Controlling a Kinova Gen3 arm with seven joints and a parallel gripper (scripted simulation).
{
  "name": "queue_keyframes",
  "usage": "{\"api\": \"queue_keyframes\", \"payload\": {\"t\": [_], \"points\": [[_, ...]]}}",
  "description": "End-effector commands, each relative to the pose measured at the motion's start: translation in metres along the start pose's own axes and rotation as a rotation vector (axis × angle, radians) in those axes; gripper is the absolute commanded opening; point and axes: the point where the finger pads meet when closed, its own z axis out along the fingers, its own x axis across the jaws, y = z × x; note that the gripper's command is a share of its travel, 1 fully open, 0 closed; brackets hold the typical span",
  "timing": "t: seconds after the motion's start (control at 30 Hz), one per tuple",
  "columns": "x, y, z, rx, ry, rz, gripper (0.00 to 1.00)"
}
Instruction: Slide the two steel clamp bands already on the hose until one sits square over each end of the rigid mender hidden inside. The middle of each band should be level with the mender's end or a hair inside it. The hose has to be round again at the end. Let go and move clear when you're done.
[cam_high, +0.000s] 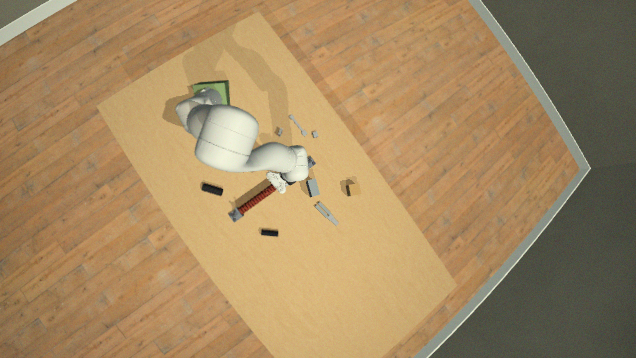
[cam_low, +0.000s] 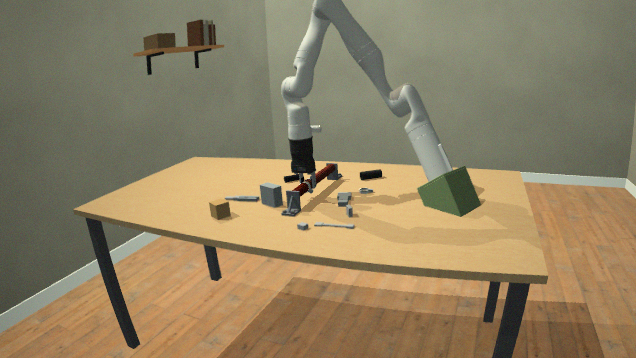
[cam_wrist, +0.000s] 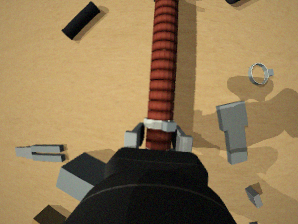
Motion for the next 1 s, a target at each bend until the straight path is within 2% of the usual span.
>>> {"api": "queue_keyframes", "payload": {"t": [0.0,0.97], "points": [[-0.0052,0.0111,-0.0017,-0.017,-0.013,0.004,0.75],[-0.0015,0.006,-0.0017,-0.015,-0.01,-0.002,0.75]]}}
